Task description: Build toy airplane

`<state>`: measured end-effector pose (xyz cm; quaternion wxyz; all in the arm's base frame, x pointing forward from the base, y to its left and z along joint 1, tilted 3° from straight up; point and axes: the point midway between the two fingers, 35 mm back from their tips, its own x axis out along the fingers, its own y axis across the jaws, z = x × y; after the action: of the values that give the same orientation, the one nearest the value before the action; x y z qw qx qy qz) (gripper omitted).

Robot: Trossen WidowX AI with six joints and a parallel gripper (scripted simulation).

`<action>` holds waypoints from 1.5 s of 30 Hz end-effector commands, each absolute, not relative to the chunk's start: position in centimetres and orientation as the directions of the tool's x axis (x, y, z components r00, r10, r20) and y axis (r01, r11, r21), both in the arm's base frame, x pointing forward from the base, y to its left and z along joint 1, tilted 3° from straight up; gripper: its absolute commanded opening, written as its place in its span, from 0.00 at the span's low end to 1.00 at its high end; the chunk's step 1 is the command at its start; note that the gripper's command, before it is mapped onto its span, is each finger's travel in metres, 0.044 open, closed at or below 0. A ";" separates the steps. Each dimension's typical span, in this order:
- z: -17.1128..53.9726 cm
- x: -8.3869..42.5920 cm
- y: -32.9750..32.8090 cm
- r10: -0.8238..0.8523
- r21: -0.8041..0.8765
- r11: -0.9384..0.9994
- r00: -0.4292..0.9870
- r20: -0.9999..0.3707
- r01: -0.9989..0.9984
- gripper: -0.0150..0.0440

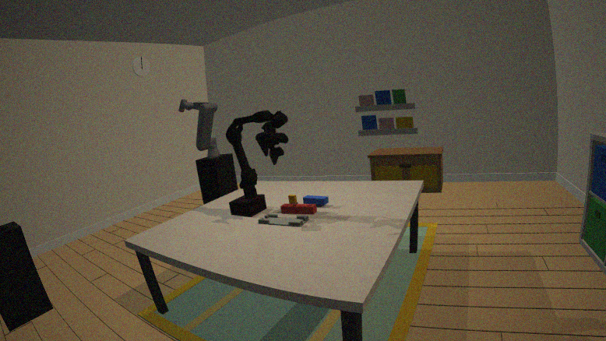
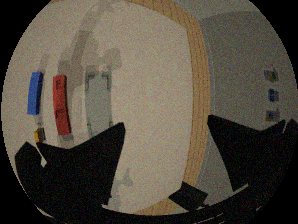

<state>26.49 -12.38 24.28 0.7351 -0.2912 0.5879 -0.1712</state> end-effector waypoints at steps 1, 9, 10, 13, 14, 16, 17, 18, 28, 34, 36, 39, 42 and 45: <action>24.3 26.5 -12.4 -0.594 -0.629 0.772 0.250 -0.765 -0.091 0.98; 15.7 29.5 -6.4 -0.319 -0.343 0.932 0.179 -0.931 -0.121 1.00; 14.4 29.7 -5.4 -0.275 -0.295 0.948 0.157 -0.948 -0.119 1.00; 10.7 29.6 -2.3 -0.144 -0.152 0.983 0.079 -0.986 -0.099 1.00; 9.5 29.5 -1.2 -0.101 -0.105 0.991 0.048 -0.994 -0.086 1.00; 7.6 29.0 0.7 -0.028 -0.027 0.998 -0.010 -1.000 -0.059 1.00; 7.1 28.9 1.1 -0.009 -0.008 0.999 -0.025 -1.000 -0.050 1.00; 6.9 28.8 1.3 -0.003 -0.002 0.999 -0.030 -1.000 -0.047 1.00; 2.7 28.8 1.3 -0.003 -0.002 0.999 -0.030 -1.000 -0.047 1.00; 1.6 28.6 1.3 -0.003 -0.002 0.999 -0.030 -1.000 -0.047 1.00; 0.8 28.6 1.3 -0.003 -0.002 0.999 -0.031 -1.000 -0.047 1.00; 0.1 28.6 1.3 -0.003 -0.002 0.999 -0.031 -1.000 -0.047 1.00; 0.1 28.6 1.3 -0.003 -0.002 0.999 -0.031 -1.000 -0.047 1.00; -0.2 28.6 1.3 -0.003 -0.002 0.999 -0.031 -1.000 -0.047 1.00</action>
<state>28.72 1.20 0.41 0.6991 -0.0208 0.7146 0.0169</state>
